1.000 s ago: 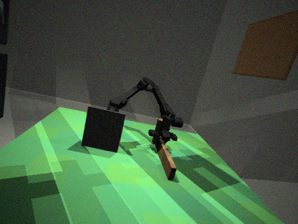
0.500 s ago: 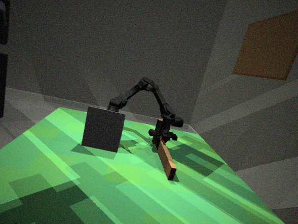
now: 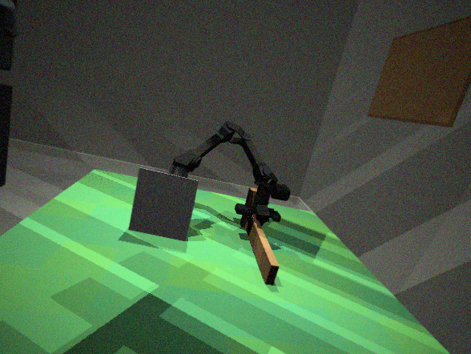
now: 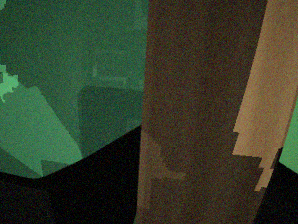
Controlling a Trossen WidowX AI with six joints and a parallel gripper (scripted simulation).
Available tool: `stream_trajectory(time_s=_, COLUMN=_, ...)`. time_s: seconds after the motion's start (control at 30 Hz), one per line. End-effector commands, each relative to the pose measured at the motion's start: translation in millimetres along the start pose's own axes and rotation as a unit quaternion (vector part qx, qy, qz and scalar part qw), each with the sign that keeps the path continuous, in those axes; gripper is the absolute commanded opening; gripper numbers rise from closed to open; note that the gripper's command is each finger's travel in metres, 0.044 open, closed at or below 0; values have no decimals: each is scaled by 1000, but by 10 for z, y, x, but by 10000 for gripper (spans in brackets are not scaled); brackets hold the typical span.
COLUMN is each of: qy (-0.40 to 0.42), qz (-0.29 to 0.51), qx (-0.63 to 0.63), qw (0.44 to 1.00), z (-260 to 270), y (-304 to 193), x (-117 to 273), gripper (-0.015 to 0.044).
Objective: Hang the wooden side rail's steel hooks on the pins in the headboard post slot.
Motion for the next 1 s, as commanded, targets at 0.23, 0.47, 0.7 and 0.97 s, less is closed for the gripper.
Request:
stream_trajectory(time_s=0.23, qy=7, qz=0, qx=-2, qw=1000, z=32, y=13, x=68, gripper=0)
stream_trajectory(time_s=0.47, qy=7, qz=0, qx=-2, qw=1000, z=32, y=13, x=80, gripper=0)
stream_trajectory(time_s=0.7, qy=7, qz=0, qx=-2, qw=1000, z=32, y=13, x=91, gripper=0)
stream_trajectory(time_s=0.97, qy=7, qz=0, qx=-2, qw=1000, z=32, y=13, x=105, gripper=0)
Point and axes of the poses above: the point midway between the two fingers, 35 mm back from their tips, its own x axis back along the fingers, its own z axis across the jaws, y = z × x, the point moved 1 cm from there along x, back along the fingers, and after that the axes turned 2 degrees about x, right-handed, at the moved point
